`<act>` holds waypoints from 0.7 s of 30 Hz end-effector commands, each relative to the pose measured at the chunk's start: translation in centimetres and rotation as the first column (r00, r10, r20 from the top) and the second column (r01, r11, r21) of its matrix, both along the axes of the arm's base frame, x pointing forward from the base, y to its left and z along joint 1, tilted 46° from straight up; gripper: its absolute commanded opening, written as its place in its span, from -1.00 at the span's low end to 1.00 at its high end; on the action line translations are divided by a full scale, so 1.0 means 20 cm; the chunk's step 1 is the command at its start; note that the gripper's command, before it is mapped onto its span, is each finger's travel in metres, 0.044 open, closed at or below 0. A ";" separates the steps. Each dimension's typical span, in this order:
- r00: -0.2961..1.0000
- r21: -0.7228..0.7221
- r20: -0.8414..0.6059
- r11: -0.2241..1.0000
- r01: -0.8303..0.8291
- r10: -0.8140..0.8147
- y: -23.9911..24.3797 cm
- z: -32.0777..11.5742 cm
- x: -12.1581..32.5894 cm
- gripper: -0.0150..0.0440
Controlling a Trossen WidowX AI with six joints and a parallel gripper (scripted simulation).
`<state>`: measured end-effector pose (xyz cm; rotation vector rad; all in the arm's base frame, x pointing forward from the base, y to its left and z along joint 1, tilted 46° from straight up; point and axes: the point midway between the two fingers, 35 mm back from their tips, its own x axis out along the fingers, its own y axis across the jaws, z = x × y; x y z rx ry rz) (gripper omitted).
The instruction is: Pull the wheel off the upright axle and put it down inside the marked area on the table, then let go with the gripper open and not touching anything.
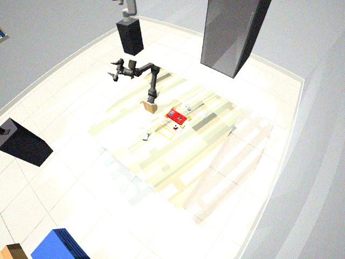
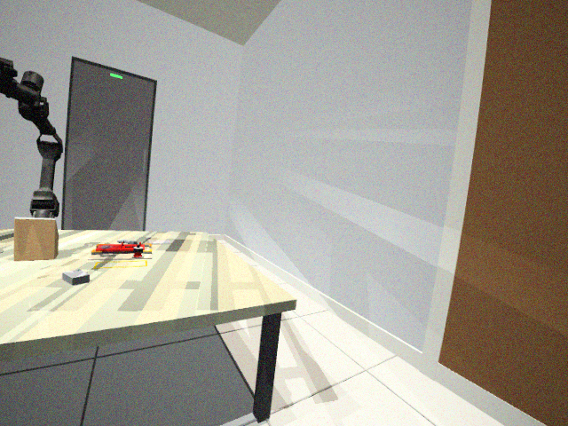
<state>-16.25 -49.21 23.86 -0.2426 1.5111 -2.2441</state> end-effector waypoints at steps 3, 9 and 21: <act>1.000 0.011 0.006 1.000 -0.023 0.023 -0.02 -0.02 0.03 0.60; 0.982 0.087 0.055 0.979 -0.184 0.180 -0.12 -0.15 0.26 0.53; 0.861 0.185 0.210 0.846 -0.501 0.464 -0.21 -0.41 0.80 0.53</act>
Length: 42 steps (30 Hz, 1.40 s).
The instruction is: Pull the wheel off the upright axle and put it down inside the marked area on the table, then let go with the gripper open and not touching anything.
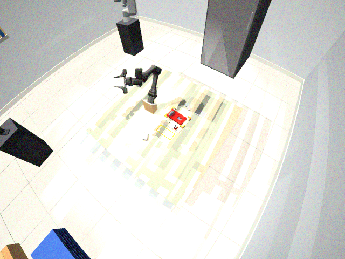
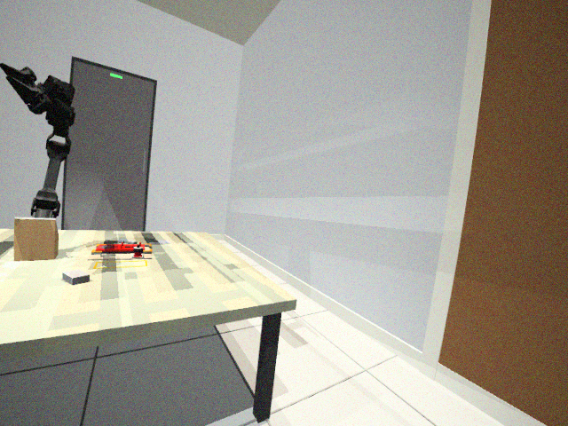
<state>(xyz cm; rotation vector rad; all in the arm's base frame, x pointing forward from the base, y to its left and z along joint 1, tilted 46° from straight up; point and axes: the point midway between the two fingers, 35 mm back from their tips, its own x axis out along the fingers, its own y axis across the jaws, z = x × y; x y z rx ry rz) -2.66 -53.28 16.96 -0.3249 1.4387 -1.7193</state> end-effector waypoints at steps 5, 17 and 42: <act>0.979 0.118 0.078 0.973 -0.196 0.188 0.01 -0.21 0.35 0.53; 0.871 0.311 0.254 0.818 -0.485 0.420 0.19 -0.52 0.88 0.53; 0.578 0.562 0.729 0.162 -0.811 0.366 1.18 -1.03 1.71 0.53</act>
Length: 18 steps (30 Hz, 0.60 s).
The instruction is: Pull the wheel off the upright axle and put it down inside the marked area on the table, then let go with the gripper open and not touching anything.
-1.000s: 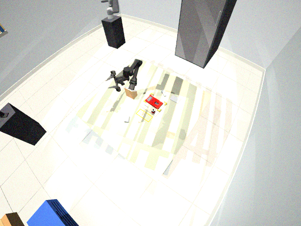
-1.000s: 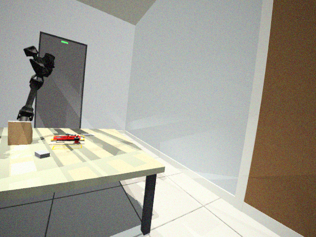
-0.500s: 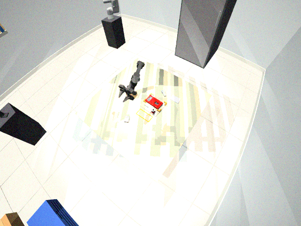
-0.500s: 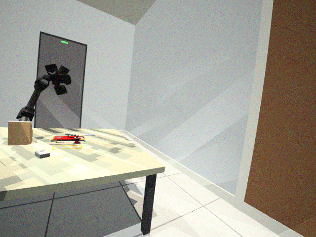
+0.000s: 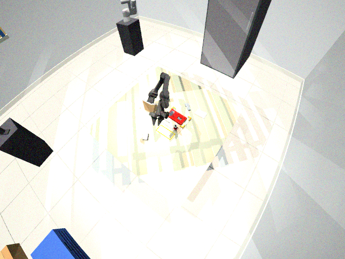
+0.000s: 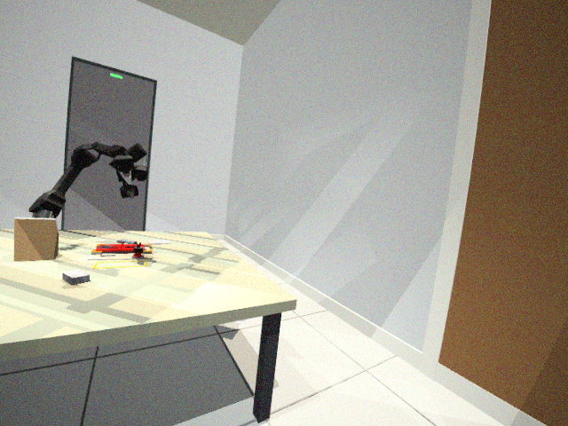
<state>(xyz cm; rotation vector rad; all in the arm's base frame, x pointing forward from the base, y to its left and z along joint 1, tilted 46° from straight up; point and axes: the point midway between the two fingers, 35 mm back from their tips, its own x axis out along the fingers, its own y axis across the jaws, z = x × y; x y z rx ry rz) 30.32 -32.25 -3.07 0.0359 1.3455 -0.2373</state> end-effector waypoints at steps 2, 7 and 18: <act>0.998 0.155 0.016 0.986 -0.067 0.065 0.23 -0.04 0.10 0.53; 0.992 0.324 0.024 0.937 -0.126 0.125 0.50 -0.08 0.18 0.53; 0.977 0.672 0.009 0.722 -0.163 0.213 1.09 -0.06 0.24 0.53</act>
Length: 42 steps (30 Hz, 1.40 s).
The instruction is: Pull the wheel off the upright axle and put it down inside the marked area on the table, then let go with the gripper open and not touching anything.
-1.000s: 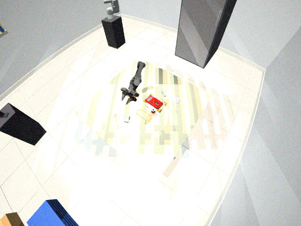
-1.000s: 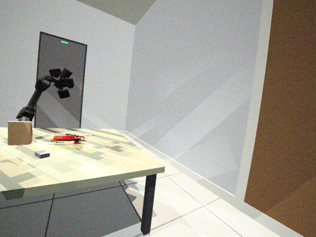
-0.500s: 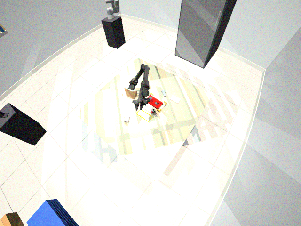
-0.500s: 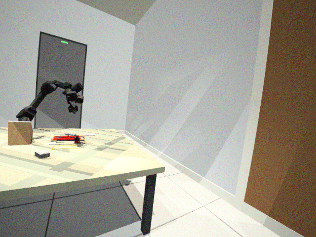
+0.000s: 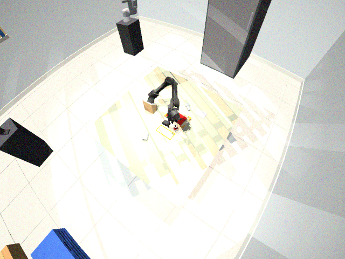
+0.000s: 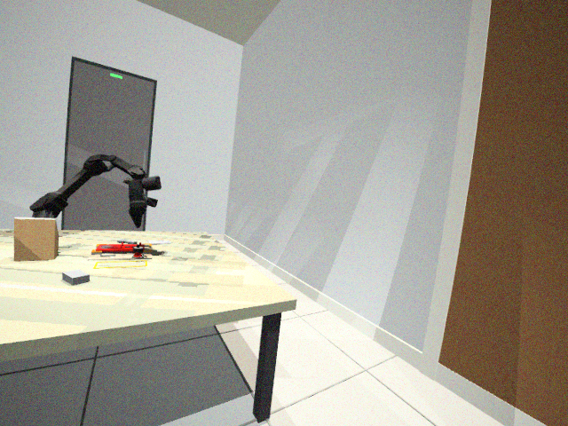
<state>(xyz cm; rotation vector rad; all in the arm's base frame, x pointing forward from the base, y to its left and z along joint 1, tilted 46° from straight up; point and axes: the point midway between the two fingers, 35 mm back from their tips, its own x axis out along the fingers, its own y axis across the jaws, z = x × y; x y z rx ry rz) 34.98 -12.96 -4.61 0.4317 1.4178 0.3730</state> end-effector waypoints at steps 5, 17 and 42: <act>0.995 0.254 -0.089 0.967 -0.019 0.043 0.37 0.06 0.01 0.53; 0.994 0.273 -0.098 0.962 -0.019 0.047 0.41 0.08 0.05 0.53; 0.992 0.277 -0.106 0.961 -0.030 0.062 0.68 -0.17 0.05 0.08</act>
